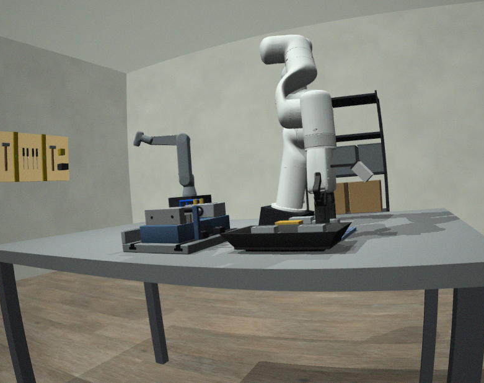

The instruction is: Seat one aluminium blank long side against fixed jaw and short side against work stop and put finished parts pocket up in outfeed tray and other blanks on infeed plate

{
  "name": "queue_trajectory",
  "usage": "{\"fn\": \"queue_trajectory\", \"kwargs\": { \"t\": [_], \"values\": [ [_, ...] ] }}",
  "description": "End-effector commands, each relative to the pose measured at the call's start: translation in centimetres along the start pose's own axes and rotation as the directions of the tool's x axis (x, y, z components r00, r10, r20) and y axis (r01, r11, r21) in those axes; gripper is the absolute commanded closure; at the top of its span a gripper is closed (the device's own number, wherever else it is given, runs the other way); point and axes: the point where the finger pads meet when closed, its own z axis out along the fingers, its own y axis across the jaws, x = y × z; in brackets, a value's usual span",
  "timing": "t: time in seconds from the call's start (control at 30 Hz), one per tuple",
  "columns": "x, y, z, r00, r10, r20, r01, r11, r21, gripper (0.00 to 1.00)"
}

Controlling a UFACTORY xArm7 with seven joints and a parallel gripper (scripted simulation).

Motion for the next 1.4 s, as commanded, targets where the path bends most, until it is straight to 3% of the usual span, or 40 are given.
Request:
{"fn": "queue_trajectory", "kwargs": {
  "t": [0.0, 1.17, 1.2, 1.37],
  "values": [
    [0.04, 0.14, 0.06, 1.000, 0.000, -0.001, 0.000, 1.000, -0.004, 0.31],
    [0.04, 0.15, 0.49, 1.000, 0.000, -0.001, 0.000, 1.000, -0.004, 0.31],
    [0.04, 0.15, 0.49, 1.000, 0.000, -0.001, 0.000, 1.000, -0.004, 1.00],
    [0.04, 0.15, 0.49, 1.000, 0.000, -0.001, 0.000, 1.000, -0.004, 1.00]
  ]
}}
